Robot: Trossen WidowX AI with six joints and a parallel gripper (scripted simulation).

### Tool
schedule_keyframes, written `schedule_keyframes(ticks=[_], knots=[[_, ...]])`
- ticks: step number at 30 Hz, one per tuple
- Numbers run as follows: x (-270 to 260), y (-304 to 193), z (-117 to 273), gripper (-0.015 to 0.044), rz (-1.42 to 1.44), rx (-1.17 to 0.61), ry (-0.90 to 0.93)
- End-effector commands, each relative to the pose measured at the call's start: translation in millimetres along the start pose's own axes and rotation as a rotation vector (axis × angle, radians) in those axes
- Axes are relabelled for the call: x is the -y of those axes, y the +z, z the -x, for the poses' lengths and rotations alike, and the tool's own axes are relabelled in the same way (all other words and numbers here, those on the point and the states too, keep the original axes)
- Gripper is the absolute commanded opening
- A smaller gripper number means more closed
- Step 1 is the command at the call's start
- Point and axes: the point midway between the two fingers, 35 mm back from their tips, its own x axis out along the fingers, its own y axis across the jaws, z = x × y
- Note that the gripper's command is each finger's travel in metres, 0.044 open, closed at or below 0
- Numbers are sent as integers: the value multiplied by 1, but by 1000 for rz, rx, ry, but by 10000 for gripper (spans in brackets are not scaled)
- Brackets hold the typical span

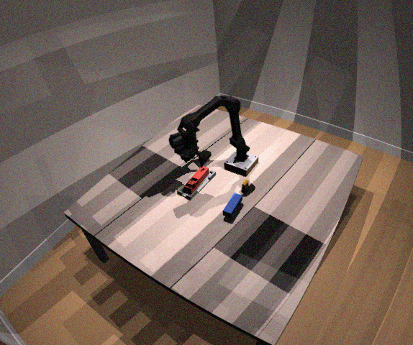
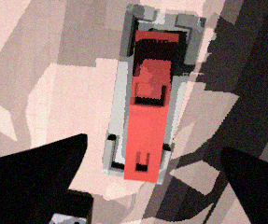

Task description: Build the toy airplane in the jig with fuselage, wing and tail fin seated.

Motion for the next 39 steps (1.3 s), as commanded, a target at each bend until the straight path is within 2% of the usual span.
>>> schedule_keyframes(ticks=[1, 4, 11, 17, 23, 30, 34, 39], knots=[[0, 2, -1, 440, 26, -6, 0], [-16, 14, -3, 440, 46, 1, 2], [-91, 59, -8, 440, 88, 15, 14], [-180, 84, -10, 440, 53, 8, 20], [-260, 85, -12, 440, 25, 0, 21], [-263, 85, -15, 440, 25, 0, 21], [-263, 85, -46, 440, 25, 0, 21], [-263, 85, -48, 440, 25, 0, 21]])
